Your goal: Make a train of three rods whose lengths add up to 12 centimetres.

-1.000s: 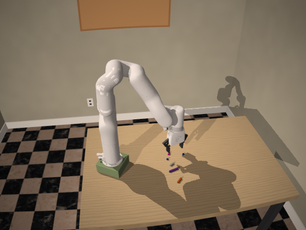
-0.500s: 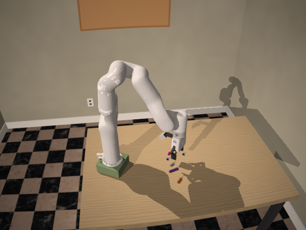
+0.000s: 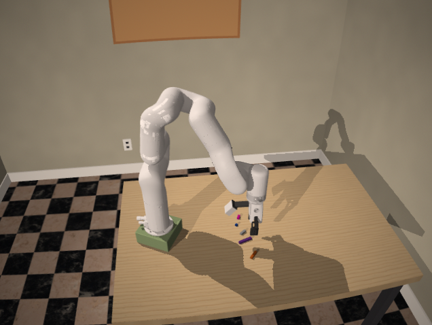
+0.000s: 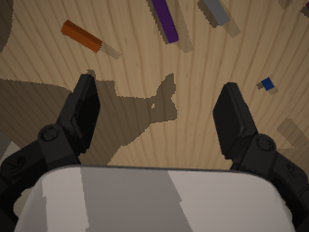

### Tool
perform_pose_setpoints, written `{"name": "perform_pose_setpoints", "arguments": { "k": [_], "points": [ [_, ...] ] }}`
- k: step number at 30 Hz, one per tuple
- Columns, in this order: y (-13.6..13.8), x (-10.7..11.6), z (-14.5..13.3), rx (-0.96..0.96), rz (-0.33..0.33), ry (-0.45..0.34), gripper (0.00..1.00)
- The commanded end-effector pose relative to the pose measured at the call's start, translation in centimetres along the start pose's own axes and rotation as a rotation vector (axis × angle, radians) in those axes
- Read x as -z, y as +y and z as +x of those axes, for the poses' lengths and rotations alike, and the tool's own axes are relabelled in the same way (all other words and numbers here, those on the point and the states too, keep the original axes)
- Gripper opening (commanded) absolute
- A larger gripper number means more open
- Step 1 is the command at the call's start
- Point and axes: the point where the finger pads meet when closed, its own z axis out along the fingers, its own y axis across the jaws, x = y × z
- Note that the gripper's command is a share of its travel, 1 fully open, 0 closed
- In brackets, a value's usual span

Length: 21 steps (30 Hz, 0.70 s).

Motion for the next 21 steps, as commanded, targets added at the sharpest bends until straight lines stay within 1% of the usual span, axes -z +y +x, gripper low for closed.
{"name": "perform_pose_setpoints", "arguments": {
  "k": [1, 14, 16, 21],
  "points": [
    [-1.2, 0.0, -0.3, 0.159, -0.026, -0.003, 1.0],
    [-5.2, -0.6, -0.5, 0.644, -0.025, -0.01, 1.0],
    [-5.2, -0.6, -0.5, 0.644, -0.025, -0.01, 1.0],
    [-6.7, -0.8, -0.4, 0.818, -0.024, -0.012, 1.0]
  ]
}}
